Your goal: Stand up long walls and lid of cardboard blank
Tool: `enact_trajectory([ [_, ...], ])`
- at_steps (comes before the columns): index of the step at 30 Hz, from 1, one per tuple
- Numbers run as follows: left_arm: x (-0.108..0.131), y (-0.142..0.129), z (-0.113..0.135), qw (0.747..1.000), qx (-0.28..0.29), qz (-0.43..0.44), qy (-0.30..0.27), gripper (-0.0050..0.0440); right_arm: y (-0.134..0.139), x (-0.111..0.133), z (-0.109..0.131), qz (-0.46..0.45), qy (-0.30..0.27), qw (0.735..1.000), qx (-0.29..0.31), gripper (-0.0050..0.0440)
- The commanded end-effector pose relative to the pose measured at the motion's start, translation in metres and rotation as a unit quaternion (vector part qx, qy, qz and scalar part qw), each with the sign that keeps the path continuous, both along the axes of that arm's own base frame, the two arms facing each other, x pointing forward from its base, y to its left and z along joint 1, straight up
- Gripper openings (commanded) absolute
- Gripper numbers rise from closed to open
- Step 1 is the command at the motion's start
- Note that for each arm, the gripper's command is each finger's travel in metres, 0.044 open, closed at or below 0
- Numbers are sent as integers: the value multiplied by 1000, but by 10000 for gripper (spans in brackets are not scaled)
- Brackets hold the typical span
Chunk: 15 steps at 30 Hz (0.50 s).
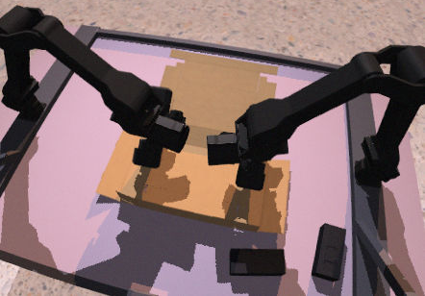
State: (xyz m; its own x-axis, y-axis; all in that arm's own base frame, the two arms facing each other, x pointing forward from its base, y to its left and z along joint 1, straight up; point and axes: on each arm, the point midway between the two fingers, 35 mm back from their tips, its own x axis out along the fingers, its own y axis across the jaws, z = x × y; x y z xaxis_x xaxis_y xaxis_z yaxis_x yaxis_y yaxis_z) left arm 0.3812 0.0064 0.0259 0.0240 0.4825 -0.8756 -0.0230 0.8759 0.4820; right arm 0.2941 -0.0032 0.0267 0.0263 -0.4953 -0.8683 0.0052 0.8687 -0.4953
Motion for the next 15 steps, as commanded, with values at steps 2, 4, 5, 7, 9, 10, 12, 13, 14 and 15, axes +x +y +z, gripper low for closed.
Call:
enact_trajectory([
  [2, 5, -5, -5, 1000, 8, -1, 1, 302, 3, 0, -5, 0, 3, 1000, -4, 301],
  [4, 5, -5, -4, 1000, 8, -1, 1, 302, 3, 0, -5, 0, 3, 1000, -4, 301],
  [5, 5, -5, -4, 1000, 8, -1, 1, 302, 3, 0, -5, 0, 3, 1000, -4, 301],
  [7, 5, -5, -4, 1000, 8, -1, 1, 302, 3, 0, -4, 0, 3, 1000, -4, 301],
  [9, 5, -5, -3, 1000, 8, -1, 1, 302, 3, 0, -3, 0, 3, 1000, -4, 301],
  [10, 5, -5, -3, 1000, 8, -1, 1, 302, 3, 0, -3, 0, 3, 1000, -4, 301],
  [12, 5, -5, -2, 1000, 8, -1, 1, 302, 3, 0, -2, 0, 3, 1000, -4, 301],
  [13, 5, -5, -2, 1000, 8, -1, 1, 302, 3, 0, -2, 0, 3, 1000, -4, 301],
  [14, 5, -5, -2, 1000, 8, -1, 1, 302, 3, 0, -2, 0, 3, 1000, -4, 301],
  [15, 5, -5, -2, 1000, 8, -1, 1, 302, 4, 0, -2, 0, 3, 1000, -4, 301],
])
